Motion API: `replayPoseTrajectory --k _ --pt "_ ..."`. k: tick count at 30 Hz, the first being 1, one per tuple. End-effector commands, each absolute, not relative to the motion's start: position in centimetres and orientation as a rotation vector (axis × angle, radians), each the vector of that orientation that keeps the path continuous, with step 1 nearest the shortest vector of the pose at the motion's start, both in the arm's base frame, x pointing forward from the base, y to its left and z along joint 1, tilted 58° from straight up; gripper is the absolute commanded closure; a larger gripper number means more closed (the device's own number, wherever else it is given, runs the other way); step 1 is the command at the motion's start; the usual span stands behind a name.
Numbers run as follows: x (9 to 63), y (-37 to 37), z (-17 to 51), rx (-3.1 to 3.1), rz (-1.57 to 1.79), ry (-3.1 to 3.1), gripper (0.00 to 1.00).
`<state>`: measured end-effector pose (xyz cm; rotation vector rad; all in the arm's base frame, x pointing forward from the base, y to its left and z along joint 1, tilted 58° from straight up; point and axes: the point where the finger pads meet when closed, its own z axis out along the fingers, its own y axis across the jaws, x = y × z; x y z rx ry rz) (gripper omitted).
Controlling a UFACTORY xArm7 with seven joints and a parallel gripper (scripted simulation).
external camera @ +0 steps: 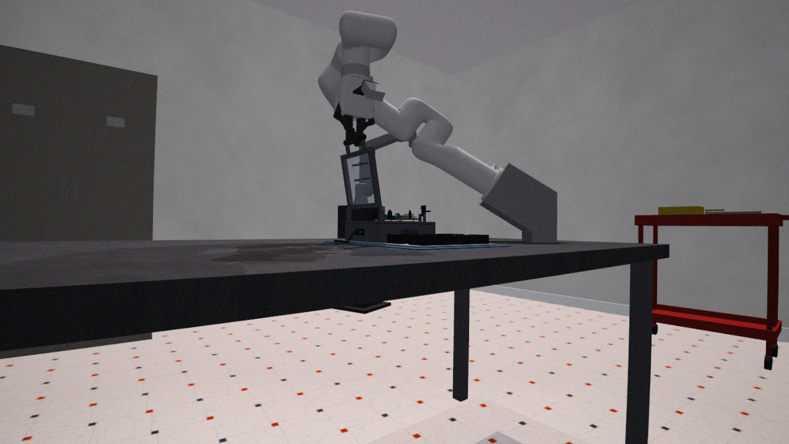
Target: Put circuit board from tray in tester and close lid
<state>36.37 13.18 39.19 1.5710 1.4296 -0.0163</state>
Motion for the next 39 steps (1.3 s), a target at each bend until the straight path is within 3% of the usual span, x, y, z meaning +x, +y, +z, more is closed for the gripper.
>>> replayPoseTrajectory --k 1,39 --pt "36.1 13.3 39.1 1.569 -0.013 1.432 1.00" --pt "33.2 12.8 36.9 1.569 -0.013 1.432 1.00"
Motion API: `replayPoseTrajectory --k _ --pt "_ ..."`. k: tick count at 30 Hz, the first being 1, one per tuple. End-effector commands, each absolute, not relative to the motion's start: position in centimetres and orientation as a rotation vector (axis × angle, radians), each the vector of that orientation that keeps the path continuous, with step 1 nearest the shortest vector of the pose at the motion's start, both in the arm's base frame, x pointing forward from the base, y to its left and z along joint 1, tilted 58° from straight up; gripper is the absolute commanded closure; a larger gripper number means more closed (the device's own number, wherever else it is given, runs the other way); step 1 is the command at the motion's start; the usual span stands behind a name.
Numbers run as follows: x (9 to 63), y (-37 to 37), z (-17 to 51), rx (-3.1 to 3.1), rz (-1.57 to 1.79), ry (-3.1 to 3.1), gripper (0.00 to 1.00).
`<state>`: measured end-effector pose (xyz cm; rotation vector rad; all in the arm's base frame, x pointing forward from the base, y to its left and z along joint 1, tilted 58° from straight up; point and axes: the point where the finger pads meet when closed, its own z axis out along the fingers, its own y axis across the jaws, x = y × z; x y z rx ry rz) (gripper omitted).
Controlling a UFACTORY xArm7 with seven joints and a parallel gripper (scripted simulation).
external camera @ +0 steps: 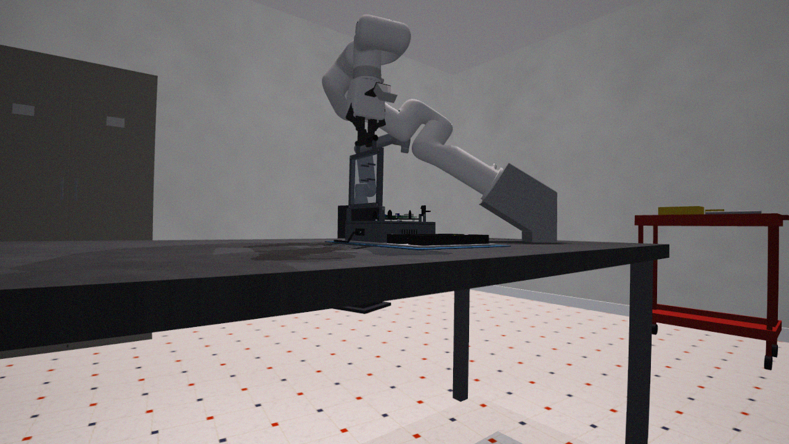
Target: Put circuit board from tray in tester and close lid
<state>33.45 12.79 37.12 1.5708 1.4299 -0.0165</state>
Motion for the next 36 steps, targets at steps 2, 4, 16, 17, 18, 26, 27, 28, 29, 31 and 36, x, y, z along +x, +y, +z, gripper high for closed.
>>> replayPoseTrajectory --k 2,4,16,17,18,26,27,28,29,31,36 --pt "33.0 12.8 36.7 1.569 -0.013 1.432 1.00" --pt "32.7 12.7 36.6 1.569 -0.013 1.432 1.00" --pt "31.6 12.4 35.5 1.569 -0.013 1.432 1.00" --pt "31.5 12.3 35.4 1.569 -0.013 1.432 1.00" --pt "31.4 12.3 35.3 1.569 -0.013 1.432 1.00" --pt "30.8 12.0 34.5 1.569 -0.013 1.432 1.00" --pt "30.6 11.9 34.4 1.569 -0.013 1.432 1.00" --pt "30.5 11.9 34.3 1.569 -0.013 1.432 1.00" --pt "30.4 11.8 34.2 1.569 -0.013 1.432 1.00" --pt "30.2 11.7 33.9 1.569 -0.013 1.432 1.00" --pt "29.7 11.4 33.2 1.569 -0.013 1.432 1.00"
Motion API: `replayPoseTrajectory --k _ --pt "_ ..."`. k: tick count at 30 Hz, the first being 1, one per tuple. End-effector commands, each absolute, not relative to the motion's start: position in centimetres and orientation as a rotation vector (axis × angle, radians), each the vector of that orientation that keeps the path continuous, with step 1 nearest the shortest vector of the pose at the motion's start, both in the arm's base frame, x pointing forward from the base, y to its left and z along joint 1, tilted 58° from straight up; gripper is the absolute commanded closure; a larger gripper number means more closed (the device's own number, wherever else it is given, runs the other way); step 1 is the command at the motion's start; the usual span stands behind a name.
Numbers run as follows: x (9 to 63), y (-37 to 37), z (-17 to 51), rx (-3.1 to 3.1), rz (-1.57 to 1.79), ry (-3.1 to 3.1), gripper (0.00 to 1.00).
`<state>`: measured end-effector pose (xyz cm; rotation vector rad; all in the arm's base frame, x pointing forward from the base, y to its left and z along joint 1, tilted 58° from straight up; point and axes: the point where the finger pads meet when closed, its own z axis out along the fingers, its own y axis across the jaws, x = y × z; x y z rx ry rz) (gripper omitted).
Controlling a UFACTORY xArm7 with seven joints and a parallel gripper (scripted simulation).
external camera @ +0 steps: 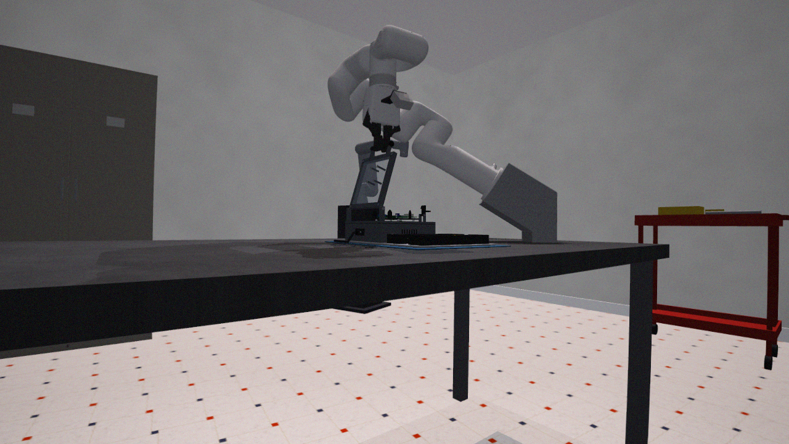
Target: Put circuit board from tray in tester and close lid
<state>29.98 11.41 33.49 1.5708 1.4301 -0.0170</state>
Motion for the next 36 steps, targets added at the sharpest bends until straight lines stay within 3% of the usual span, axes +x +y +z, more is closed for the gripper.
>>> replayPoseTrajectory --k 1,36 --pt "29.6 11.3 33.0 1.569 -0.013 1.432 1.00" --pt "27.1 8.4 27.9 1.569 -0.013 1.432 1.00"
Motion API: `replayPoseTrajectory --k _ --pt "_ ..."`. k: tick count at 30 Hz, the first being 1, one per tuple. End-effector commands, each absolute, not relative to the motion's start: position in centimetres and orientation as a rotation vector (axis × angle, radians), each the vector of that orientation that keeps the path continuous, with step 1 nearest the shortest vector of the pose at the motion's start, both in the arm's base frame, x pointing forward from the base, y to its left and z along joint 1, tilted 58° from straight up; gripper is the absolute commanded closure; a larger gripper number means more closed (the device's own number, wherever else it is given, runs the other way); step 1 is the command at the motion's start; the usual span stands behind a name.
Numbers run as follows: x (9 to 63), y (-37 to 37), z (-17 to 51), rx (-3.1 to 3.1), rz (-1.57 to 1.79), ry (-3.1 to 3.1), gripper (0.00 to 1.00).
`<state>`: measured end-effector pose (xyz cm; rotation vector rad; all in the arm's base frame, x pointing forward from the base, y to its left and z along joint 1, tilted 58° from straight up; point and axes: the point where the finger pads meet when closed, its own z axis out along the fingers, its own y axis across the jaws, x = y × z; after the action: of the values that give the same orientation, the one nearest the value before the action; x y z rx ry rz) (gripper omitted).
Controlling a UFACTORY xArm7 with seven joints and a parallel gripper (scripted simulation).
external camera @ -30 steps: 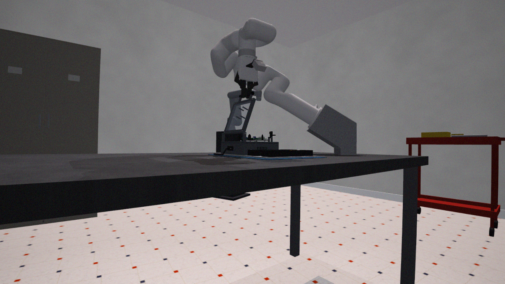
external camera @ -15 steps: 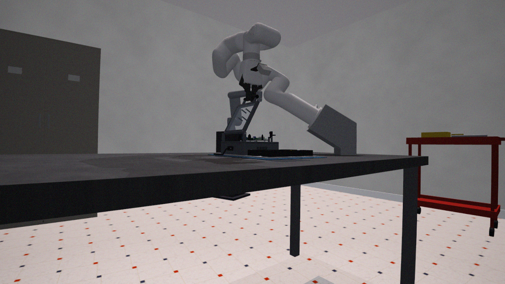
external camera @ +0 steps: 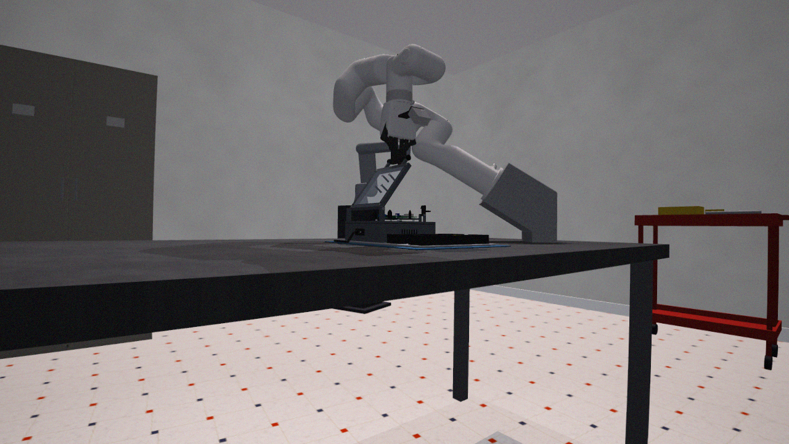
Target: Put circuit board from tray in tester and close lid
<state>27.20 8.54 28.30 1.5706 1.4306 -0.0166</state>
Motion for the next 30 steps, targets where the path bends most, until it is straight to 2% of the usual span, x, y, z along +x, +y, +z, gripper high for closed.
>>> replayPoseTrajectory --k 1,30 --pt "27.0 8.2 27.7 1.569 -0.013 1.432 1.00" --pt "26.6 4.8 23.0 1.569 -0.013 1.432 1.00"
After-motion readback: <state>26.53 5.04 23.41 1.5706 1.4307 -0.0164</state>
